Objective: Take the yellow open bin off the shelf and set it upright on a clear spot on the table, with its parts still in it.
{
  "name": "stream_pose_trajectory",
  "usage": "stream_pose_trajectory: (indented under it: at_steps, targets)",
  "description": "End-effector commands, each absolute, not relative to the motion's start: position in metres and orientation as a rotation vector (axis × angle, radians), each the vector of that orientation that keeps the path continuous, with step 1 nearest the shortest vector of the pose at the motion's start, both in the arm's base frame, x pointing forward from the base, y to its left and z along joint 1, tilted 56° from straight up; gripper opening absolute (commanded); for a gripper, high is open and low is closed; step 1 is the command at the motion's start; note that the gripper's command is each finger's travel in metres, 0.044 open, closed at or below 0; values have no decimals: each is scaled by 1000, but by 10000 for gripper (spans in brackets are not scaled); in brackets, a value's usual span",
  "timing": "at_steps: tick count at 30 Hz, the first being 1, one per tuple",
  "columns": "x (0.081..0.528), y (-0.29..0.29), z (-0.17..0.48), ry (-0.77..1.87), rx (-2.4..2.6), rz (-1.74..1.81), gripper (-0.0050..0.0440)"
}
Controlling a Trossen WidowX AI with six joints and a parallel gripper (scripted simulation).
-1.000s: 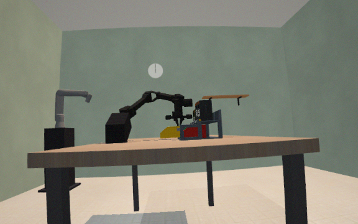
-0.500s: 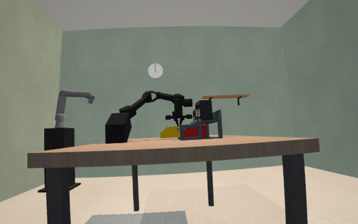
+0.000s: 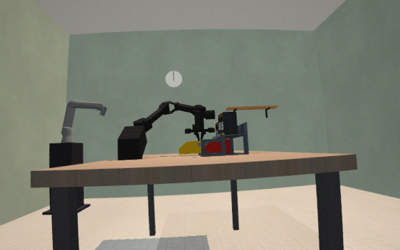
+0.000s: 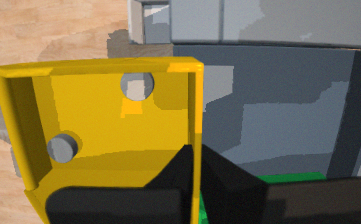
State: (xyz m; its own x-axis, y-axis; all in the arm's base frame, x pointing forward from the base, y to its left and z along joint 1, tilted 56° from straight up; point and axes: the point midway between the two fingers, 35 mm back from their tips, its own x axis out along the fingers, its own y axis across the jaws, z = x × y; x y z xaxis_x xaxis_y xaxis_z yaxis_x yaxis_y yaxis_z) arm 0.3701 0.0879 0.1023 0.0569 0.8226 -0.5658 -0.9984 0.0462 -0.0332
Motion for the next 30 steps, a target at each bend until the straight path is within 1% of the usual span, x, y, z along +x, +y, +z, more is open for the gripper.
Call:
stream_pose_trajectory:
  at_steps: [1,30]
  targets:
    - [372,87,108,442,-495,1457,0]
    - [371,82,111,439,-496,1458,0]
